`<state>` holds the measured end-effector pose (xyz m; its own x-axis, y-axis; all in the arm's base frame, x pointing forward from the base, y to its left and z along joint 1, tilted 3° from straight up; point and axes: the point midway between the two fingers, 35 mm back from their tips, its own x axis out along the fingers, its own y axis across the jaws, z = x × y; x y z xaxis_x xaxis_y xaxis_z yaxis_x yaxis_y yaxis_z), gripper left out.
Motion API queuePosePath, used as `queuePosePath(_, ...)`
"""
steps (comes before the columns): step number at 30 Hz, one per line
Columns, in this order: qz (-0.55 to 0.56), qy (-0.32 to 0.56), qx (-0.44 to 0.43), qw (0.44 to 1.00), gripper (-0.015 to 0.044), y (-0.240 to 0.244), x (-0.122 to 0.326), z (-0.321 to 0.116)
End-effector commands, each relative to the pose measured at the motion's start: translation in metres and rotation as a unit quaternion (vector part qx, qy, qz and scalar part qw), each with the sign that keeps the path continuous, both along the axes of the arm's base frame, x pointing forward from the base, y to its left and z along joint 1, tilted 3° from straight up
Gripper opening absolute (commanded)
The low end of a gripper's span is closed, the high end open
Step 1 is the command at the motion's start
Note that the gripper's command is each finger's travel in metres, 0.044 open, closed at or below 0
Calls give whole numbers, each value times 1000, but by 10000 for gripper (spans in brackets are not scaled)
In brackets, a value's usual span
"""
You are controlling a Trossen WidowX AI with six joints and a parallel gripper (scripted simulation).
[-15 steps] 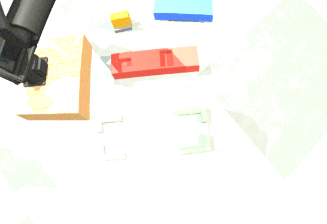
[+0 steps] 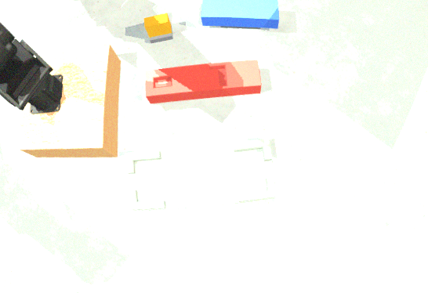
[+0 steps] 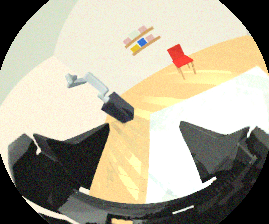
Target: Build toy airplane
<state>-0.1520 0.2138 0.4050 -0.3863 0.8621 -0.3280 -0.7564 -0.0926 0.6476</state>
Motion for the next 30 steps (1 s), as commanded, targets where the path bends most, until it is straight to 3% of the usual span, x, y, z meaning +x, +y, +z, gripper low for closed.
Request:
queuePosePath(1,-70,-68,-35,995,440,38,33,-33)
queuePosePath(7,-160,-141,-98,972,440,76,97,-74)
queuePosePath(16,-260,-200,-217,919,440,90,205,-133)
queuePosePath(30,-387,-145,-424,806,440,0,372,-227)
